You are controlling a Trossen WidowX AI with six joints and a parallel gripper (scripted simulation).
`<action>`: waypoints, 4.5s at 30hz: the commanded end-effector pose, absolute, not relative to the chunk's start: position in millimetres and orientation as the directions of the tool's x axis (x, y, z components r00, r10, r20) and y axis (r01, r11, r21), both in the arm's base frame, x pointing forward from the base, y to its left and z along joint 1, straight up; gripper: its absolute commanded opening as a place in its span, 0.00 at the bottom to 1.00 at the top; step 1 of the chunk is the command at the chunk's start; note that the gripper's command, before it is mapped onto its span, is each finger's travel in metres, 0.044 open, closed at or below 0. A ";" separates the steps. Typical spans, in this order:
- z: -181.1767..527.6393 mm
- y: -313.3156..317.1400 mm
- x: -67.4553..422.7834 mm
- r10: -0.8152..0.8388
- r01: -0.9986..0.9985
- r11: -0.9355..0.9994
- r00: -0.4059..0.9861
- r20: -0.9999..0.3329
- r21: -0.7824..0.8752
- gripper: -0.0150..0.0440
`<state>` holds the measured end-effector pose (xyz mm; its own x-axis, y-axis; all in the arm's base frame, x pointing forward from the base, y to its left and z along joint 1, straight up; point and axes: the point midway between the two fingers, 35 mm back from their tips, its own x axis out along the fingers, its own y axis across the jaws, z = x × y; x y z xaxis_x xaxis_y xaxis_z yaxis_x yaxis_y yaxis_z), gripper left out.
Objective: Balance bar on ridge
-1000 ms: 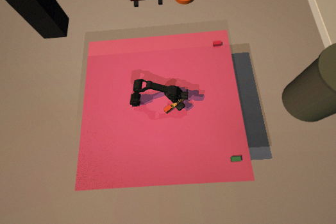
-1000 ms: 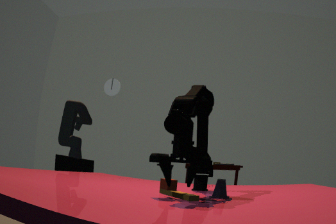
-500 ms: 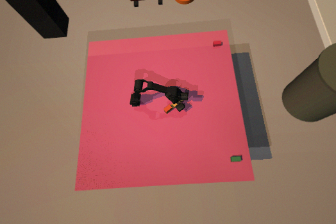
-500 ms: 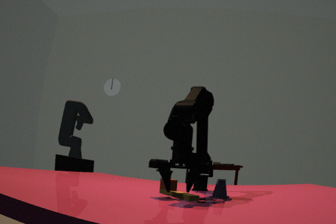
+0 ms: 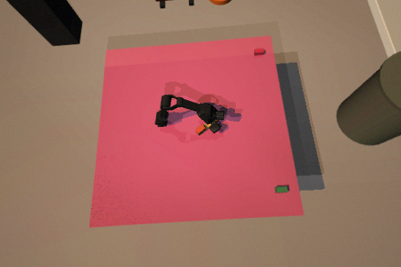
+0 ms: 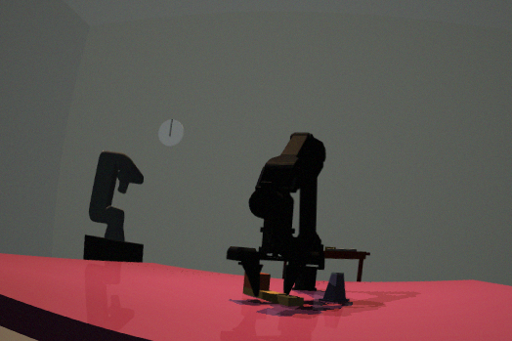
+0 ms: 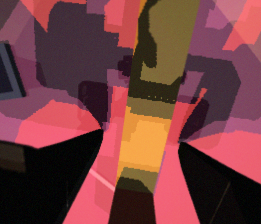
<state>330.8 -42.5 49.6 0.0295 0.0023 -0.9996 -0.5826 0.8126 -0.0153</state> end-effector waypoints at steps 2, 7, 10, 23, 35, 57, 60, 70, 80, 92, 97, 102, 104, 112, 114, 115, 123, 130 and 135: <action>49.6 -42.5 330.8 0.002 -0.583 0.813 0.030 -1.000 -0.015 0.74; 49.6 -42.5 330.8 0.002 -0.583 0.813 0.030 -1.000 -0.015 0.52; 49.6 -42.5 330.8 0.002 -0.583 0.813 0.030 -1.000 -0.015 0.49; 68.4 -43.1 333.6 0.001 -0.583 0.812 0.030 -1.000 -0.016 0.25; 99.2 -43.5 335.3 -0.001 -0.584 0.811 0.030 -1.000 -0.018 0.25; 156.4 -43.2 329.2 -0.004 -0.586 0.810 0.030 -1.000 -0.020 0.25; 162.4 -43.0 327.8 -0.004 -0.586 0.810 0.030 -1.000 -0.021 0.25; 163.0 -17.2 327.9 -0.002 -0.396 0.918 0.030 -1.000 -0.013 0.25; 163.3 22.2 324.4 0.002 -0.049 0.999 0.030 -1.000 0.001 0.25; 163.7 64.3 313.4 0.006 0.408 0.913 0.029 -1.000 0.017 0.25; 163.6 75.4 306.1 0.007 0.579 0.815 0.028 -1.000 0.022 0.25; 159.8 75.7 305.9 0.007 0.583 0.812 0.028 -1.000 0.022 0.25; 156.8 76.1 305.6 0.007 0.586 0.810 0.028 -1.000 0.022 0.25; 144.1 75.4 304.6 0.007 0.599 0.800 0.028 -1.000 0.022 0.25; 140.9 74.8 304.2 0.007 0.603 0.798 0.028 -1.000 0.022 0.25; 139.3 74.5 304.0 0.007 0.604 0.796 0.028 -1.000 0.022 0.25; 126.7 71.8 302.0 0.007 0.618 0.786 0.028 -1.000 0.022 0.25; 119.8 69.8 300.3 0.006 0.625 0.780 0.027 -1.000 0.022 0.25; 119.8 69.6 300.3 0.006 0.625 0.780 0.027 -1.000 0.022 0.25</action>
<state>300.1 70.4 119.2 0.0211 0.0089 -0.9997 0.6213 0.7833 0.0201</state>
